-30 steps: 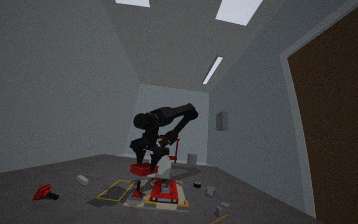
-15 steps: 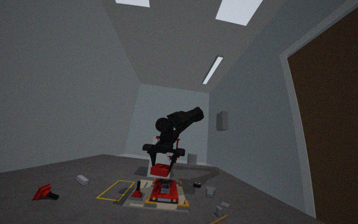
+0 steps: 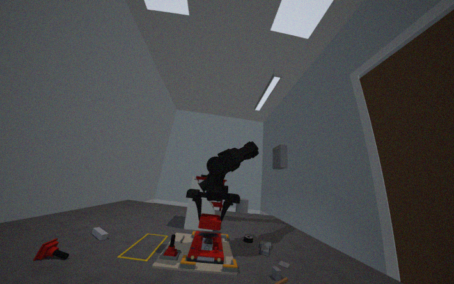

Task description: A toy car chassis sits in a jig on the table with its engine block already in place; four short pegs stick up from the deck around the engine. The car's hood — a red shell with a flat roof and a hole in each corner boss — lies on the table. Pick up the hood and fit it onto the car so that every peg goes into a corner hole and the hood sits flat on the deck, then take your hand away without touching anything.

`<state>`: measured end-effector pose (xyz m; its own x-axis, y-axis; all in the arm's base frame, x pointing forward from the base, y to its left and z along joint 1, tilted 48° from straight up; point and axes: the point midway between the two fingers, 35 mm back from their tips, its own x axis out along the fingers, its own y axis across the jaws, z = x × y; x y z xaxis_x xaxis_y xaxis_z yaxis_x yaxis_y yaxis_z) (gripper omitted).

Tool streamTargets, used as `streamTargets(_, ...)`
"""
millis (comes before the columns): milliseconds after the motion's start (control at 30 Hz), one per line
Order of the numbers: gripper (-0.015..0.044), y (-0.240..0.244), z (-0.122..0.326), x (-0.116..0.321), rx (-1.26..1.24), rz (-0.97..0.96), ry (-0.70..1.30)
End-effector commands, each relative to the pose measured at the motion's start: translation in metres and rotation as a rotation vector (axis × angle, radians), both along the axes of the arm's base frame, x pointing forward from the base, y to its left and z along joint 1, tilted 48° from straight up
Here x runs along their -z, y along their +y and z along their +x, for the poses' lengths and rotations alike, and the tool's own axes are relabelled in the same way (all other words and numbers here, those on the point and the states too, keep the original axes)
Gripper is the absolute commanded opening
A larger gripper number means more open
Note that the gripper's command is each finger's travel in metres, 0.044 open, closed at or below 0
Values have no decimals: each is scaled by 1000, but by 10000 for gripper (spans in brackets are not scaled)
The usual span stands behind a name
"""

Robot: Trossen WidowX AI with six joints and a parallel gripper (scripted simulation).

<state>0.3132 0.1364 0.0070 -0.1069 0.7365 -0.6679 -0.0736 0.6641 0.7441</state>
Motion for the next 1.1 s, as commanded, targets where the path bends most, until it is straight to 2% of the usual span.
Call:
streamTargets(0,0,10,-3,8,-2,5,4)
streamTargets(233,0,33,-7,28,-2,7,5)
streamTargets(1067,0,36,-7,31,-2,7,5)
